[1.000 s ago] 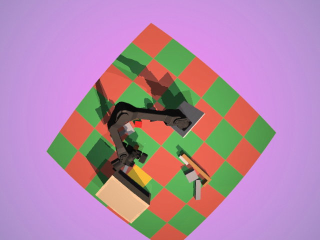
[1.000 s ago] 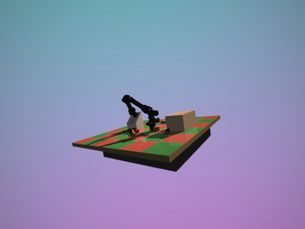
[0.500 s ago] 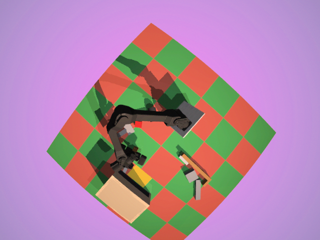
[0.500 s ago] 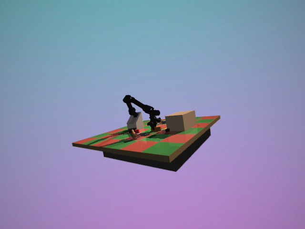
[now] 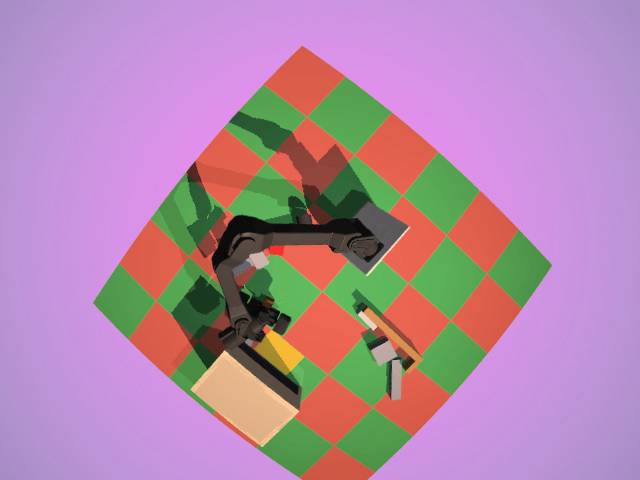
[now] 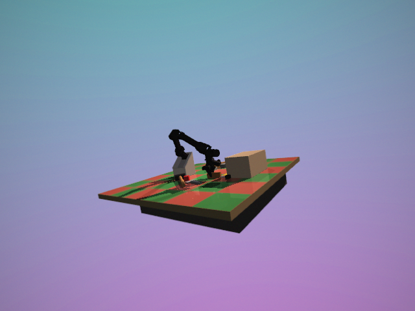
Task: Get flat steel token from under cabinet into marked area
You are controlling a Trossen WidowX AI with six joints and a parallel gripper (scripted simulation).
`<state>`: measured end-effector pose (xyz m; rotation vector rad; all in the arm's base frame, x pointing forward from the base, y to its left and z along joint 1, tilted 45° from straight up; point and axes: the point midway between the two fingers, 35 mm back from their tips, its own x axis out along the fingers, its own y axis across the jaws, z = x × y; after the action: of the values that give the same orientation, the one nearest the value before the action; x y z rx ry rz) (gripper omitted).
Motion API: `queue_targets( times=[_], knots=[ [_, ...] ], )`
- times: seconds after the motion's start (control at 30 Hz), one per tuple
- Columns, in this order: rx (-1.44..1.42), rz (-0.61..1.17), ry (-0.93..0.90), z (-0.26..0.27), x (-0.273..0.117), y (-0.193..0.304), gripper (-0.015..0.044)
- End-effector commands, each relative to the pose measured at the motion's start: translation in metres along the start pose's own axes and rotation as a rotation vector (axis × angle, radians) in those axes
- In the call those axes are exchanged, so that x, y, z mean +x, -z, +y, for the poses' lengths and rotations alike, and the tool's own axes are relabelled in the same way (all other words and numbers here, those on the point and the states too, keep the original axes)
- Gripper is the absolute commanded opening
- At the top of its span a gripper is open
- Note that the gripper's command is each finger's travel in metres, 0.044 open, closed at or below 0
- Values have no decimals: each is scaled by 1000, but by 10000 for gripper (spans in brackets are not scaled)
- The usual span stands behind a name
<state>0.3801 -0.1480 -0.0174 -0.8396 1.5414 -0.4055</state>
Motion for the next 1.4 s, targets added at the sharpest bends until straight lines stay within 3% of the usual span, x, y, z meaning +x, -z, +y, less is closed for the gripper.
queue_targets(
  times=[0.0,1.37],
  knots=[
    [13,-11,0,-2,0,-9,0],
    [14,-12,0,10,0,-35,0]
  ],
)
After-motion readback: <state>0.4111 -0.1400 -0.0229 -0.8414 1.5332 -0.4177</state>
